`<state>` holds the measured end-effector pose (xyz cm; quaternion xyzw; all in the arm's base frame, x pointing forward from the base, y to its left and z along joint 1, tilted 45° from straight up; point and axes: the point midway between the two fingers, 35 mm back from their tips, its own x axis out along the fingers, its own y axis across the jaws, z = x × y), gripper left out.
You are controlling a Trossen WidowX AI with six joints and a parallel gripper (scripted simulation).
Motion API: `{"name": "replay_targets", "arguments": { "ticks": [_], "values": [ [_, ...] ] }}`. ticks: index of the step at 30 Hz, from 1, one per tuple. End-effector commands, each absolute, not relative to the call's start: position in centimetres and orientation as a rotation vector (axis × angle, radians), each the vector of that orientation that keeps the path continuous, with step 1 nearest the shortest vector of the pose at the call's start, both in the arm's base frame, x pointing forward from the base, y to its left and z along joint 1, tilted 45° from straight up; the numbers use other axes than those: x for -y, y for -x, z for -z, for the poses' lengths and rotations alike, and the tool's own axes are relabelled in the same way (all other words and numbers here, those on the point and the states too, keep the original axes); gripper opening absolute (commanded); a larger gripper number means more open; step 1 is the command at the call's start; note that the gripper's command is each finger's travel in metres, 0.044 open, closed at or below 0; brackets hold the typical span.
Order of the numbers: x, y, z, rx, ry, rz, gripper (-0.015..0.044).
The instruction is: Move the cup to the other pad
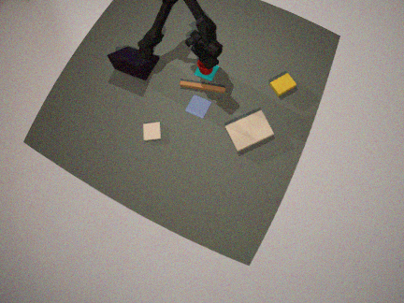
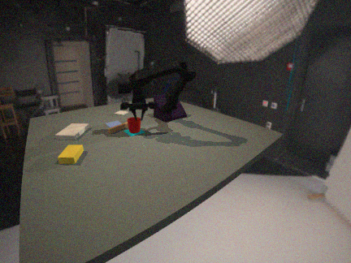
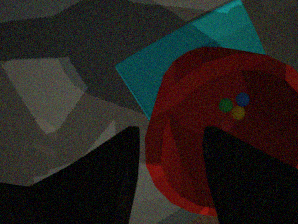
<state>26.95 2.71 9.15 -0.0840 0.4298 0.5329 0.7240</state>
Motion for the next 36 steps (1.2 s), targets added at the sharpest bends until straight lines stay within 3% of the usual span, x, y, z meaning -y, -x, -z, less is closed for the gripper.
{"name": "replay_targets", "arguments": {
  "ticks": [1, 21, 33, 36],
  "values": [
    [-2.3, -27.0, -9.5, -0.951, 0.191, -1.179, 0.0128],
    [-0.7, -26.9, -11.3, -0.951, 0.186, -1.18, 0.0128],
    [-0.6, -26.9, -11.4, -0.949, 0.183, -1.176, 0.044],
    [0.0, -26.9, -12.1, -0.95, 0.185, -1.175, 0.044]
  ]
}}
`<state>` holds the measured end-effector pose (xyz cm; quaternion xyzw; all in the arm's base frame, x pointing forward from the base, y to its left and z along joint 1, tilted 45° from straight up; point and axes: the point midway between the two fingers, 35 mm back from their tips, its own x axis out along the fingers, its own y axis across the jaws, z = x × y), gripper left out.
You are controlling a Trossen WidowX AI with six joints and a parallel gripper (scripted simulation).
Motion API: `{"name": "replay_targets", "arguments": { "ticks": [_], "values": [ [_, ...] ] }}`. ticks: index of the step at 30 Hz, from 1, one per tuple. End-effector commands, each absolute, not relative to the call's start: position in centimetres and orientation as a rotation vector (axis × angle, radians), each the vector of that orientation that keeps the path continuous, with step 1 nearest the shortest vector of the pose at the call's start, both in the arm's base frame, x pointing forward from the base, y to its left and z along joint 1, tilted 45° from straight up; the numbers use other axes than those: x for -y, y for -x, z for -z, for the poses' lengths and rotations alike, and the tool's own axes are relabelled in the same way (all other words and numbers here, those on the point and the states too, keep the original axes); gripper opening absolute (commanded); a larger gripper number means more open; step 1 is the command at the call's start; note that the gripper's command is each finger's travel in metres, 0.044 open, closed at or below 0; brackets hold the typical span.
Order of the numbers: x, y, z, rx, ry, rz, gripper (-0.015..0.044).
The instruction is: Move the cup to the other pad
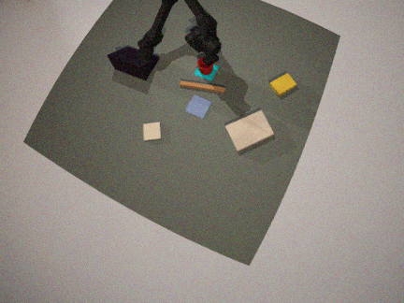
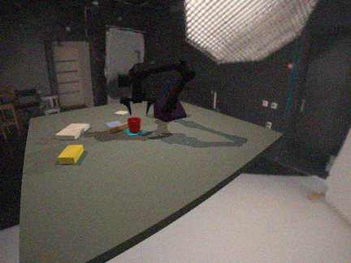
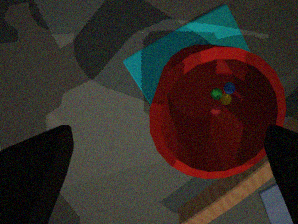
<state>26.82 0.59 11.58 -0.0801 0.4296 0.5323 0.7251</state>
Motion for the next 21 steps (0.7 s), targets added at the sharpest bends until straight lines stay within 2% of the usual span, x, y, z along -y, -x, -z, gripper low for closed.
{"name": "replay_targets", "arguments": {
  "ticks": [1, 21],
  "values": [
    [0.3, -26.9, -12.3, -0.951, 0.185, -1.175, 0.044],
    [2.9, -26.8, -15.6, -0.946, 0.188, -1.17, 0.044]
  ]
}}
